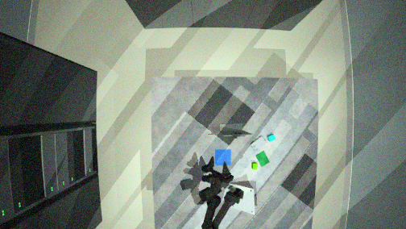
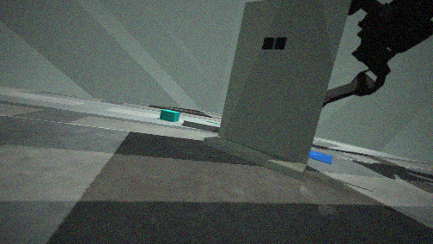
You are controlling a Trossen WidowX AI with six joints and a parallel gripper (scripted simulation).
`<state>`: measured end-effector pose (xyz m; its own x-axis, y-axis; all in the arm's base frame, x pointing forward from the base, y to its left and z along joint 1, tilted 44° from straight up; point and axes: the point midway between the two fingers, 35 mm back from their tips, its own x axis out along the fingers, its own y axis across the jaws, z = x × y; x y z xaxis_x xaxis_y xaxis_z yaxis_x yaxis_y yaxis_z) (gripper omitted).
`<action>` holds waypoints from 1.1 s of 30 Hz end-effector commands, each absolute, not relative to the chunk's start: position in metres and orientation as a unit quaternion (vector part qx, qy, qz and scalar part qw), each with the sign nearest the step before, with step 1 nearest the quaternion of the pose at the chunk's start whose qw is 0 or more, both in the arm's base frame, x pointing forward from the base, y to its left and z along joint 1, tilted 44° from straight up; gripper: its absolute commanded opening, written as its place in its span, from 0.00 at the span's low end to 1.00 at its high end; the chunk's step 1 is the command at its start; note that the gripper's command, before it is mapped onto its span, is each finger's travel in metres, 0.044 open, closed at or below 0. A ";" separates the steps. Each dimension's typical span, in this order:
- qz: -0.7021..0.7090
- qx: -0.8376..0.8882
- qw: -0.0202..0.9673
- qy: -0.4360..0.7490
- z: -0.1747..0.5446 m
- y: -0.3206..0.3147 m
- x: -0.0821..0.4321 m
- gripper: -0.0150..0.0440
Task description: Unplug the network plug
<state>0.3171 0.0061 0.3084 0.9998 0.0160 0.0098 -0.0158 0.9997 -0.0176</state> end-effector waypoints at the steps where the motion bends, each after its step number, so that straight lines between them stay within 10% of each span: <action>1: 0.008 -0.010 1.000 -0.005 0.308 0.006 0.317 0.89; 10: 0.013 -0.080 0.997 0.021 0.264 0.010 0.321 0.52; 33: 0.044 -0.385 0.918 0.087 0.128 0.013 0.295 0.52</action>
<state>0.3012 0.0127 0.1422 0.9842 0.0169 -0.1765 -0.1292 0.7499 -0.6488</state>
